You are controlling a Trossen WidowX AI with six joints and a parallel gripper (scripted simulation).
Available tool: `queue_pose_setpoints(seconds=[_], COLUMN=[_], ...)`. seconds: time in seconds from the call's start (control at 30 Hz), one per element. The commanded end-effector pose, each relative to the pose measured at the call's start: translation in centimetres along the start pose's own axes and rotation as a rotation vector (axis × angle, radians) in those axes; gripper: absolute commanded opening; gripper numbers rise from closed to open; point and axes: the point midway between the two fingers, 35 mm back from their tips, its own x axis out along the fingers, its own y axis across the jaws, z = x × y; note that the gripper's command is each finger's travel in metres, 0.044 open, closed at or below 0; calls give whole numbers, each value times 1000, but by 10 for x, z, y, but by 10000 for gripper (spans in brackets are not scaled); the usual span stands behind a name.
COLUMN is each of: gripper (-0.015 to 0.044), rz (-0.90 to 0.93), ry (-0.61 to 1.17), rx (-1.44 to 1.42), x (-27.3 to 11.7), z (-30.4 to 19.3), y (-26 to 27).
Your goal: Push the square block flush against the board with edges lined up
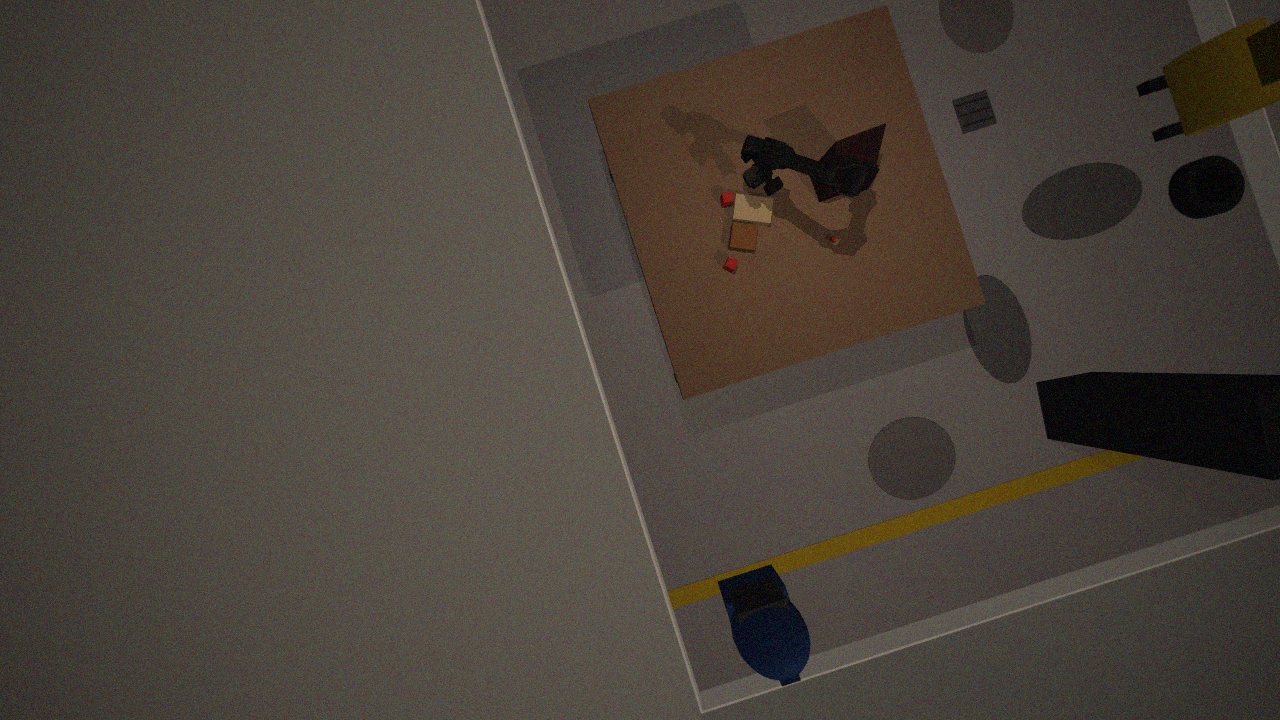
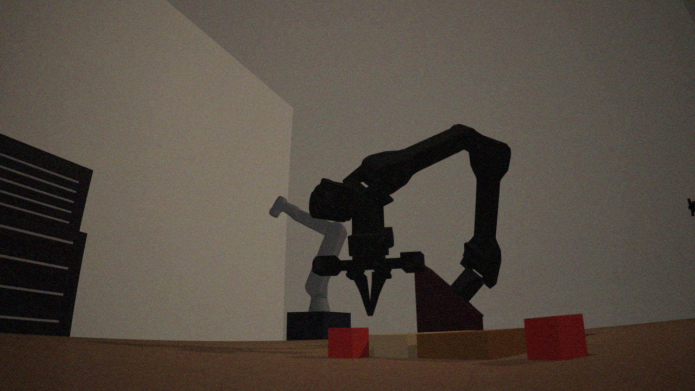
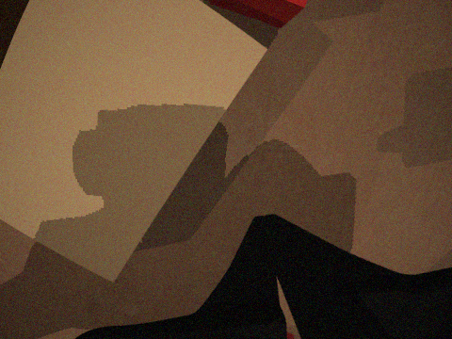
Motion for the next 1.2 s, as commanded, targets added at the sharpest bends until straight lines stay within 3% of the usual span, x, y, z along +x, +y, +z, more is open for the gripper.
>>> queue_pose_setpoints(seconds=[0.0, 0.2, 0.9, 1.17], gripper=[0, 0, 0, 0], rz=[0, -1, 0, 0], ry=[-4, -4, -7, -7], rx=[-65, -114, -816, -838], x=[-1, 3, 53, 54], z=[3, 3, 10, 11], y=[0, 0, 2, 2])
